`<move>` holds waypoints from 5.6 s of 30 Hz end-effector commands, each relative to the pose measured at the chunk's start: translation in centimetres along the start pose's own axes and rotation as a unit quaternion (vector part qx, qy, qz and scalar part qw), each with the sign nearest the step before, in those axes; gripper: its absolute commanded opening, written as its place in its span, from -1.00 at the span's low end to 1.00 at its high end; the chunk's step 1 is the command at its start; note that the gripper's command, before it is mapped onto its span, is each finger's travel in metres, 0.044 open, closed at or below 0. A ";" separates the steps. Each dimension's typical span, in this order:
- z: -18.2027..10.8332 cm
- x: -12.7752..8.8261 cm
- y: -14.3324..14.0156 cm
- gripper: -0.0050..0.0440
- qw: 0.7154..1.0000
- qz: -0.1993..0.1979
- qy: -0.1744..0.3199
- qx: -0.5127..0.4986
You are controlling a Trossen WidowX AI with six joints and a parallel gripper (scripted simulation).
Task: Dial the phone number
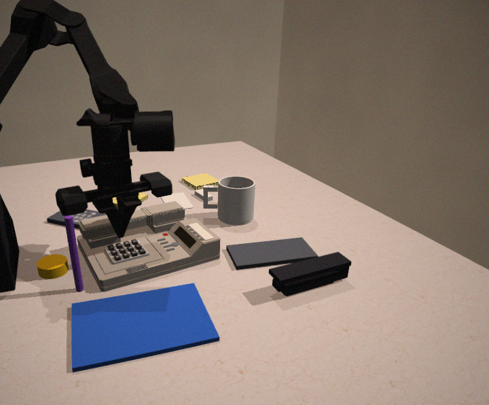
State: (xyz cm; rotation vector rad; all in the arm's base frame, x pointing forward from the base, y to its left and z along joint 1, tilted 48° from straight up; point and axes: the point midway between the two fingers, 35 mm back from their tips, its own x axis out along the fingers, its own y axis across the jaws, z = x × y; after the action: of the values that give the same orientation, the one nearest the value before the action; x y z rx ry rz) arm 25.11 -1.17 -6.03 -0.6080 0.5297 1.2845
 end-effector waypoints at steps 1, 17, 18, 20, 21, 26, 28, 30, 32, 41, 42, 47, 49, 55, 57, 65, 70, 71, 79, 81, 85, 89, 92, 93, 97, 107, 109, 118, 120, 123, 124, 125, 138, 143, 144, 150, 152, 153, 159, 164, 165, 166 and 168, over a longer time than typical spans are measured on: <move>0.1 0.7 0.3 -1.00 1.000 0.005 -0.004 0.004; 0.1 1.9 0.3 -1.00 1.000 0.005 -0.004 0.004; 0.1 1.9 0.3 -1.00 1.000 0.005 -0.004 0.004; 0.1 1.9 0.3 -1.00 1.000 0.005 -0.004 0.004; 0.1 1.9 0.3 -1.00 1.000 0.005 -0.004 0.004; 0.1 1.9 0.3 -1.00 1.000 0.005 -0.004 0.004; 0.1 1.9 0.3 -1.00 1.000 0.005 -0.004 0.004; 0.1 1.9 0.3 -1.00 1.000 0.005 -0.004 0.004; 0.1 1.9 0.3 -1.00 1.000 0.005 -0.004 0.004; 0.1 1.9 0.3 -1.00 1.000 0.005 -0.004 0.004; 0.1 1.9 0.3 -1.00 1.000 0.005 -0.004 0.004; 0.1 2.0 0.3 -1.00 1.000 0.005 -0.004 0.004; 0.1 2.0 0.3 -1.00 1.000 0.005 -0.004 0.004; 0.1 2.0 0.3 -1.00 1.000 0.005 -0.004 0.004; 0.1 2.1 0.3 -1.00 1.000 0.005 -0.004 0.004; 0.1 2.1 0.3 -1.00 1.000 0.005 -0.004 0.004; 0.1 2.1 0.3 -1.00 1.000 0.005 -0.004 0.004; 0.1 2.1 0.3 -1.00 1.000 0.005 -0.004 0.004; 0.0 0.1 0.3 -1.00 1.000 0.005 -0.003 0.004; 0.1 -0.8 0.3 -1.00 1.000 0.004 -0.004 0.004; 0.1 -0.9 0.3 -1.00 1.000 0.004 -0.004 0.004; -0.5 -0.9 0.3 -1.00 1.000 0.004 -0.004 0.005; -1.8 -0.9 0.3 -1.00 1.000 0.005 -0.004 0.004; -1.8 -0.9 0.3 -1.00 1.000 0.005 -0.004 0.004; -1.8 0.0 0.3 -1.00 1.000 0.005 -0.004 0.004; -1.8 0.6 0.3 -1.00 1.000 0.005 -0.004 0.004; -1.8 0.9 0.3 -1.00 1.000 0.005 -0.004 0.004; -1.8 1.9 0.4 -1.00 1.000 0.005 -0.004 0.004; -1.8 1.9 0.4 -1.00 1.000 0.005 -0.004 0.004; -1.8 1.9 0.4 -1.00 1.000 0.005 -0.004 0.004; -1.8 1.9 0.4 -1.00 1.000 0.005 -0.004 0.004; -1.8 1.9 0.4 -1.00 1.000 0.005 -0.004 0.004; -1.8 1.9 0.4 -1.00 1.000 0.005 -0.004 0.004; -1.8 1.9 0.4 -1.00 1.000 0.005 -0.004 0.004; -1.8 1.9 0.4 -1.00 1.000 0.005 -0.004 0.004; -1.8 2.0 0.4 -1.00 1.000 0.005 -0.004 0.004; -1.8 2.0 0.4 -1.00 1.000 0.005 -0.004 0.004; -1.8 2.0 0.4 -1.00 1.000 0.005 -0.004 0.004; -1.8 2.1 0.4 -1.00 1.000 0.005 -0.004 0.004; -1.8 2.1 0.4 -1.00 1.000 0.005 -0.004 0.004; -1.8 2.1 0.4 -1.00 1.000 0.005 -0.004 0.004; -1.8 2.2 0.4 -1.00 1.000 0.005 -0.004 0.004; -1.8 2.1 0.4 -1.00 1.000 0.005 -0.004 0.004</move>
State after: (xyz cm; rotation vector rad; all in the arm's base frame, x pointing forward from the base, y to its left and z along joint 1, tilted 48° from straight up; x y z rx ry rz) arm 25.24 -1.03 -8.71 -0.6003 0.5313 1.2868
